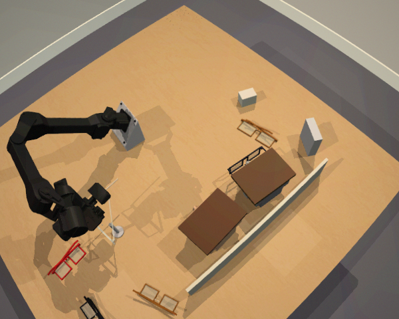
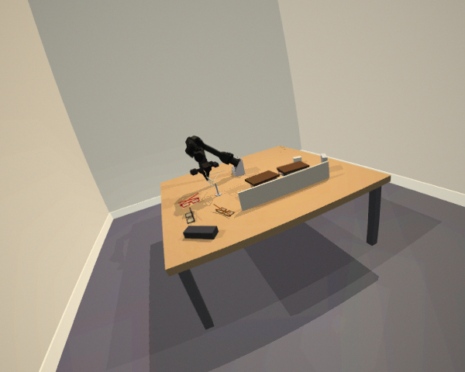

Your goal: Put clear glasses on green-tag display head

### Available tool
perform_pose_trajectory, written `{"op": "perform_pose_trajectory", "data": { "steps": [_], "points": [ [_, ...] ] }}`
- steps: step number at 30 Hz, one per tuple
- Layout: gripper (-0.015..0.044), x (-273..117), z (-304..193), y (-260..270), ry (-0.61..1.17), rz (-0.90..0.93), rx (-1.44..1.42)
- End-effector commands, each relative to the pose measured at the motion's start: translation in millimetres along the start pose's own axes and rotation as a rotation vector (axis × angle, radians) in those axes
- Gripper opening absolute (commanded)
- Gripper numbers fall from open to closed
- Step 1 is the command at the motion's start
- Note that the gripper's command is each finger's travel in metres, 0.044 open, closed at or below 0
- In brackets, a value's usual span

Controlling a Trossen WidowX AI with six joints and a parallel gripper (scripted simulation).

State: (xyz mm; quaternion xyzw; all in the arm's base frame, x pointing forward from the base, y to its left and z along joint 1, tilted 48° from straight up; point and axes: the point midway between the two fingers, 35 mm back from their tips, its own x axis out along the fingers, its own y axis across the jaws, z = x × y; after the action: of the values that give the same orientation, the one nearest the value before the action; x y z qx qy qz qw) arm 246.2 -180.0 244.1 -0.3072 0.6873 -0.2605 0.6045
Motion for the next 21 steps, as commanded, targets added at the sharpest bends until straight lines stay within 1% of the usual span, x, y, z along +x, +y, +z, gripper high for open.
{"op": "perform_pose_trajectory", "data": {
  "steps": [1, 9, 21],
  "points": [
    [0.0000, 15, -1, 1, 0.003, 0.005, -0.003],
    [0.0000, 46, -3, 0, 0.003, -0.001, -0.003],
    [0.0000, 47, -9, -8, 0.003, -0.002, -0.003]
  ]
}}
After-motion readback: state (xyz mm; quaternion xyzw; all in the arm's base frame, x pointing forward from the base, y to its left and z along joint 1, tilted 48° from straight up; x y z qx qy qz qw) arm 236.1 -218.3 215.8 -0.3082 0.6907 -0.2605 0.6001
